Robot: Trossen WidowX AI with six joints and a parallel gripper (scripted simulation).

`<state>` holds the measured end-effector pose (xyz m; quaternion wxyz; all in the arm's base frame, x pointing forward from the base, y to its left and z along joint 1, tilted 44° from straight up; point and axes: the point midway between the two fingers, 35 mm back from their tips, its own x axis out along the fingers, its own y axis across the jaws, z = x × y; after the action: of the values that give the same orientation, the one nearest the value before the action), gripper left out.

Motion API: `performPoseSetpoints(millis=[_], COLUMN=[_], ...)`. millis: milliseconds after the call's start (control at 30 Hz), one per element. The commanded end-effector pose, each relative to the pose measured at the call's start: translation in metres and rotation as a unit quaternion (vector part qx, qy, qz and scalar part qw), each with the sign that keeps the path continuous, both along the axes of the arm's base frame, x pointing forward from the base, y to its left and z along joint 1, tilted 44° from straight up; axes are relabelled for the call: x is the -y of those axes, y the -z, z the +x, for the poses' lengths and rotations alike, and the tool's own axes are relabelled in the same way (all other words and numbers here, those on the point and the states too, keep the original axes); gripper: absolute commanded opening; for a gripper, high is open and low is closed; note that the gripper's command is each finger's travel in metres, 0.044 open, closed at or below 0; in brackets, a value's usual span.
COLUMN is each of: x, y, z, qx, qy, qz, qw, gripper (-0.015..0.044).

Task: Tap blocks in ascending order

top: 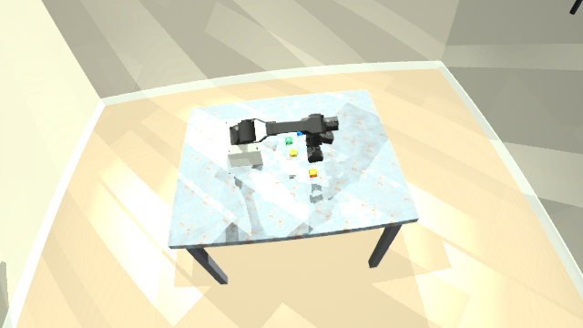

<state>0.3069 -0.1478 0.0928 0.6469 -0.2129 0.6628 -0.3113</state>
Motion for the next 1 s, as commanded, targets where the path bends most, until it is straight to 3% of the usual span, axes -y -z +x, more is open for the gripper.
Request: performPoseSetpoints(millis=[0, 967], x=[0.036, 0.072], y=[0.033, 0.070], z=[-0.006, -0.013], qx=[-0.008, -0.008], qy=[0.003, 0.003], qz=[-0.001, -0.003], qw=[1.000, 1.000], gripper=[0.0020, 0.0020])
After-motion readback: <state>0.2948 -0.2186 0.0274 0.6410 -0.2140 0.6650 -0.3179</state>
